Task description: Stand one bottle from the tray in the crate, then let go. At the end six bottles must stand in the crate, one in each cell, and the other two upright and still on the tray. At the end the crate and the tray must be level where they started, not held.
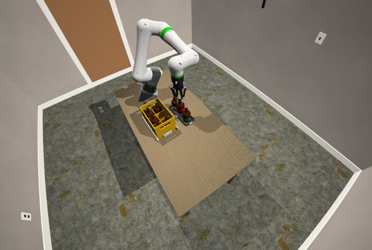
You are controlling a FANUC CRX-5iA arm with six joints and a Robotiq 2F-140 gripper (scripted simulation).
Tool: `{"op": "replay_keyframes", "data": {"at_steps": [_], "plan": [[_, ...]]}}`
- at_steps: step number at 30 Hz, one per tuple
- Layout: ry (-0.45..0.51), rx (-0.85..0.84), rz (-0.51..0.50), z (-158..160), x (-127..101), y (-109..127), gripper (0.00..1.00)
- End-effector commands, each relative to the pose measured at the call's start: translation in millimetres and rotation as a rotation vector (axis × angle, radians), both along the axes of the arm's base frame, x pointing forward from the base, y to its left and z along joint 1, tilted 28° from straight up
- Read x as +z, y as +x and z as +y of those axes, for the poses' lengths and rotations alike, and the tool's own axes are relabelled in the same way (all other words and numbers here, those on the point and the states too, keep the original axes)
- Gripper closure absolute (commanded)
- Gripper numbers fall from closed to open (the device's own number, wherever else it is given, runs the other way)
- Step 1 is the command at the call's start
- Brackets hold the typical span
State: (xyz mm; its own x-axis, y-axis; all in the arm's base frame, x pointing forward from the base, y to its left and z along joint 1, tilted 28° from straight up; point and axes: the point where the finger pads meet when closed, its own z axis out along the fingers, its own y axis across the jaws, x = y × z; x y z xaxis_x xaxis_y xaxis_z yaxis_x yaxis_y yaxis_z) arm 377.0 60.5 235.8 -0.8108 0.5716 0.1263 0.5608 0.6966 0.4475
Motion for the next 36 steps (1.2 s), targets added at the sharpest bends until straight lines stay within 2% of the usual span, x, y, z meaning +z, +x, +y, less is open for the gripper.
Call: {"op": "replay_keyframes", "data": {"at_steps": [1,36], "plan": [[0.000,0.000,0.000,-0.1,0.2,0.1,1.00],[0.000,0.000,0.000,-3.7,7.4,-1.2,1.00]]}}
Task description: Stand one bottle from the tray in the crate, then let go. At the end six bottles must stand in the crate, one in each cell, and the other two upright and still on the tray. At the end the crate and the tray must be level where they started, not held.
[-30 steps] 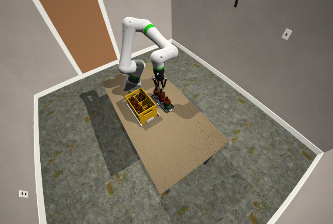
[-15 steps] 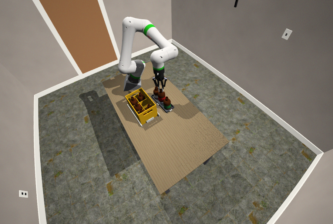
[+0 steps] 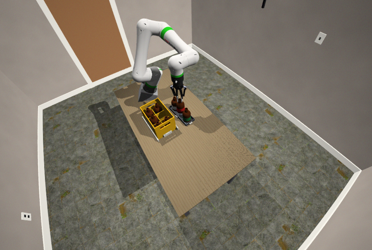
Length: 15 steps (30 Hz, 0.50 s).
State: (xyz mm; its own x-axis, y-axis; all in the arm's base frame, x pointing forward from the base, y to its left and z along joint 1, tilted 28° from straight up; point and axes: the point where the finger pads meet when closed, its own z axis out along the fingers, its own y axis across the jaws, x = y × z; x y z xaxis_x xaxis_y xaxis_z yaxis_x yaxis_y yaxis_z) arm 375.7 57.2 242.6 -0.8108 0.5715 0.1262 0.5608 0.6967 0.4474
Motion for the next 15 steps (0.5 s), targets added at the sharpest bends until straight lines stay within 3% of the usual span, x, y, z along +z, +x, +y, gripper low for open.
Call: {"op": "replay_keyframes", "data": {"at_steps": [1,15], "plan": [[0.000,0.000,0.000,-0.8,1.5,-0.1,1.00],[0.000,0.000,0.000,-8.0,16.2,-2.9,1.00]]}}
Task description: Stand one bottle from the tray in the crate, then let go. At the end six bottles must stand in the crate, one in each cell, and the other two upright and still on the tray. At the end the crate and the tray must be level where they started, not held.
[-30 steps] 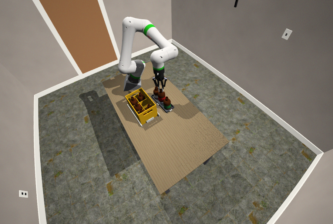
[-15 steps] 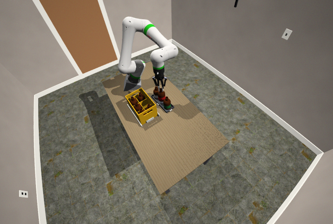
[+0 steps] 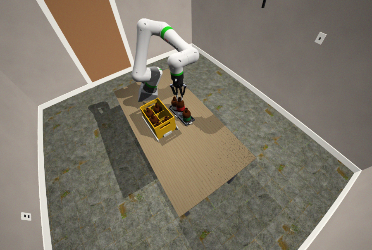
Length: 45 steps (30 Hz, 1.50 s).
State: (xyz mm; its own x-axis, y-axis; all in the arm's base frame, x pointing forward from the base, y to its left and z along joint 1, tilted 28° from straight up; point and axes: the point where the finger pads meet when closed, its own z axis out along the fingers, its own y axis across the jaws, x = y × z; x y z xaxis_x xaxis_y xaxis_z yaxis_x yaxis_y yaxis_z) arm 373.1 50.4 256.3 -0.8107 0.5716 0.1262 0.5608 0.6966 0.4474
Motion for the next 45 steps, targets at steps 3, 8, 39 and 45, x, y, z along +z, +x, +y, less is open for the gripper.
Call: {"op": "replay_keyframes", "data": {"at_steps": [3,8,39,45], "plan": [[0.000,0.000,0.000,-1.7,3.5,-0.5,1.00],[0.000,0.000,0.000,-4.1,8.2,-1.4,1.00],[0.000,0.000,0.000,-7.6,15.3,-2.7,1.00],[0.000,0.000,0.000,-7.6,15.3,-2.7,1.00]]}}
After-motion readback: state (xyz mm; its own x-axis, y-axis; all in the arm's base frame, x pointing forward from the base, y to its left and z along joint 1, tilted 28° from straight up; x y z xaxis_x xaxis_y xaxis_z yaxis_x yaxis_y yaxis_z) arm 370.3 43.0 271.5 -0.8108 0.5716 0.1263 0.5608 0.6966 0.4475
